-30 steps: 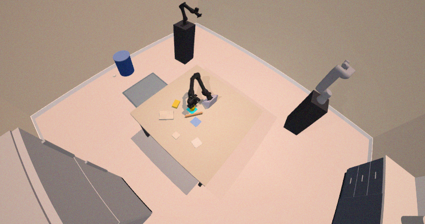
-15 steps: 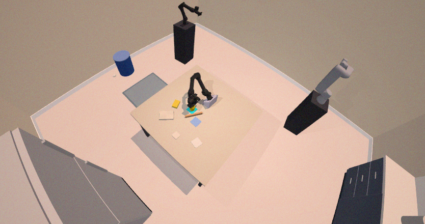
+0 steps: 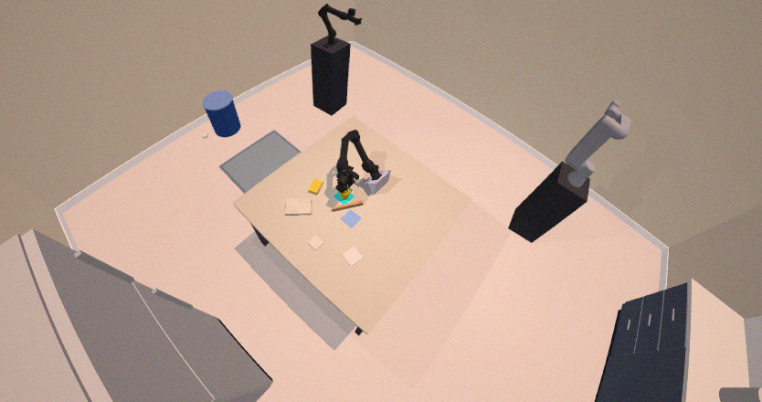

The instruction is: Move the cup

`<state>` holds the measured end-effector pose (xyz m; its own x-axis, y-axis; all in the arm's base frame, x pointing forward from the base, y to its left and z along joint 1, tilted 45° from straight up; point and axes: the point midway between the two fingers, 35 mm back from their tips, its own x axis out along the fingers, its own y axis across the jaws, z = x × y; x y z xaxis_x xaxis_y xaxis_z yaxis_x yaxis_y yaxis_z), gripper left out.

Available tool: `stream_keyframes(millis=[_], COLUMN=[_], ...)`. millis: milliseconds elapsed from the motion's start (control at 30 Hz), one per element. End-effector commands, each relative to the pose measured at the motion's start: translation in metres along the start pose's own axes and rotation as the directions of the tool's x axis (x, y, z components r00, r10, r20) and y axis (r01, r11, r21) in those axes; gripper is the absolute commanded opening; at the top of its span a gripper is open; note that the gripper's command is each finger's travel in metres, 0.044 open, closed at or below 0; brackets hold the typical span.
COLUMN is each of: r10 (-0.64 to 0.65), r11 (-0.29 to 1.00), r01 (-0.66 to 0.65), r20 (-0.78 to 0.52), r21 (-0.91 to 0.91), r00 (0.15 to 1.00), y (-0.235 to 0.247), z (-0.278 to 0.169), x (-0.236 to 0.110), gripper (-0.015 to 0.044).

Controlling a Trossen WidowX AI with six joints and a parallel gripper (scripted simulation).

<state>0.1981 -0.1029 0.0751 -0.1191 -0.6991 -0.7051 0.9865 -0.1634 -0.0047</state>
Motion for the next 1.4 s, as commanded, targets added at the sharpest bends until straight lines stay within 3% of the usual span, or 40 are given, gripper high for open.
stream_keyframes(millis=[0, 333, 700, 1367], r10=[0.004, 0.004, 0.001, 0.003], r11=[1.000, 1.000, 1.000, 1.000], r01=[-0.004, -0.004, -0.001, -0.003], r20=[-0.004, -0.001, 0.002, -0.003], r21=[0.004, 0.003, -0.001, 0.002], r00=[1.000, 1.000, 1.000, 1.000], y=[0.001, -0.001, -0.001, 0.001], z=[-0.001, 0.000, 0.000, 0.002], x=[-0.006, -0.017, -0.017, -0.078], gripper=[0.0147, 0.0147, 0.0435, 0.0440])
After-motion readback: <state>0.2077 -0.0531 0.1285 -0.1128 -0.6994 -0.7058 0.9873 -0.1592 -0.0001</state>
